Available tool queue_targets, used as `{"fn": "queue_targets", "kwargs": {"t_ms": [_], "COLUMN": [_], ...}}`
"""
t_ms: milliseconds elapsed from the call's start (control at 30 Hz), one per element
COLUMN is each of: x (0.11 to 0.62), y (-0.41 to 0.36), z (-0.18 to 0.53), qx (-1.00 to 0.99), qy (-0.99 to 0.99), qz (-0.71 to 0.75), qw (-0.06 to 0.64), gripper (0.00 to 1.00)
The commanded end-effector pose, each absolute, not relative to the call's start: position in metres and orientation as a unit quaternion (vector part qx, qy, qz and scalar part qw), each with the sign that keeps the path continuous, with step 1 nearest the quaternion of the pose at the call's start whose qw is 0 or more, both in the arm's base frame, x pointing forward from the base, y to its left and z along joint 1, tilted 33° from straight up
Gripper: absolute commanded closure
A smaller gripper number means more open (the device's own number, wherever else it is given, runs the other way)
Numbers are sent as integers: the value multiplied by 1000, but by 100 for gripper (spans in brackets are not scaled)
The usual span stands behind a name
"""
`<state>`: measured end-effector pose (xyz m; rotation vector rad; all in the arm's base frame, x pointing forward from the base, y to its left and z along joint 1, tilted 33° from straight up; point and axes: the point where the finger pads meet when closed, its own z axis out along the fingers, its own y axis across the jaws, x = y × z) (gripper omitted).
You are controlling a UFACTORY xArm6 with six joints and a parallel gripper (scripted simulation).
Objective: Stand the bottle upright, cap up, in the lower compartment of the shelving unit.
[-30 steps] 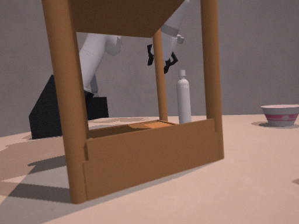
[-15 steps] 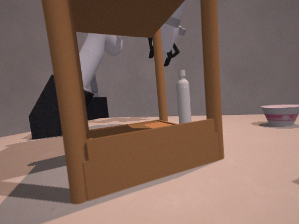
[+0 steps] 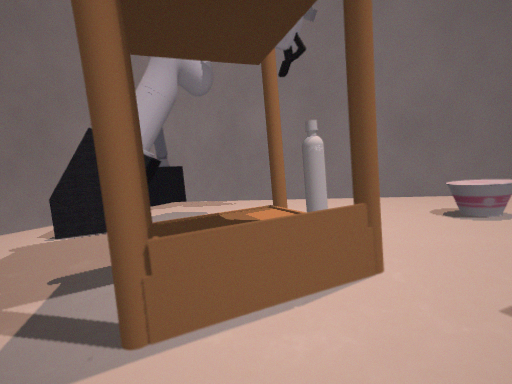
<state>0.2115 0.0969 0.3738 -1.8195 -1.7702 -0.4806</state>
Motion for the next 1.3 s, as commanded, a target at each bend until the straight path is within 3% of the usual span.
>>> {"fn": "queue_targets", "kwargs": {"t_ms": [0,833,1267], "x": [183,179,207], "y": [84,81,69], "z": [409,415,402], "qx": [-678,-676,-649], "qy": [-659,-663,-697], "qz": [-176,-178,-211], "qw": [276,269,221], "gripper": [0,0,0]}}
